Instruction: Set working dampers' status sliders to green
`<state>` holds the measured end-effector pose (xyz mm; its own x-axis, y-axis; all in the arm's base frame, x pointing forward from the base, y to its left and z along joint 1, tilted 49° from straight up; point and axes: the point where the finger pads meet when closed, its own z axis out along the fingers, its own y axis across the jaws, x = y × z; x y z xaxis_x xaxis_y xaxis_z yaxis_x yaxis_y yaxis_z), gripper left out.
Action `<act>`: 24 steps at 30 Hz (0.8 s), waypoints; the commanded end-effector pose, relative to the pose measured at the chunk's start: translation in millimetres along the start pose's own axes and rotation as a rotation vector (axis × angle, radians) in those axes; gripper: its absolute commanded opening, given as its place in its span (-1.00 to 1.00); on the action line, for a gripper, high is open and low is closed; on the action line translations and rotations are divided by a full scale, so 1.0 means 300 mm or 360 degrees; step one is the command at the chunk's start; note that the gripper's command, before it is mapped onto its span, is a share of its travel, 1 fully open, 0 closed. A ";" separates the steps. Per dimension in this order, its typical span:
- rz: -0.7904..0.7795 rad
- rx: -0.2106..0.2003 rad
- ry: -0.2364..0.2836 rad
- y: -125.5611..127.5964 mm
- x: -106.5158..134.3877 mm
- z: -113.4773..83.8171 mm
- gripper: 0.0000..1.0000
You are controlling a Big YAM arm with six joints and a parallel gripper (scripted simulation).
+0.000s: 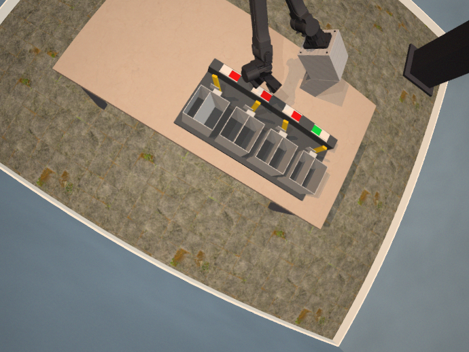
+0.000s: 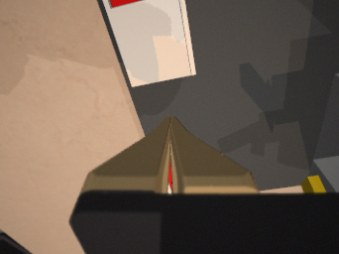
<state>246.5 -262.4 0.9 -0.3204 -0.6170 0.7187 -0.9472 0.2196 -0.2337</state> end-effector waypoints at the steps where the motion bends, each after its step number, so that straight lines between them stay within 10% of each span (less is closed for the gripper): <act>1: 0.0266 -0.0023 0.0003 0.012 0.000 0.011 -1.00; 24: 0.1254 -0.0017 0.0009 0.010 -0.001 0.015 -1.00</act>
<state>245.9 -262.9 0.6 -0.8275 -0.3593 0.4315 -0.5613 0.5484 -0.6199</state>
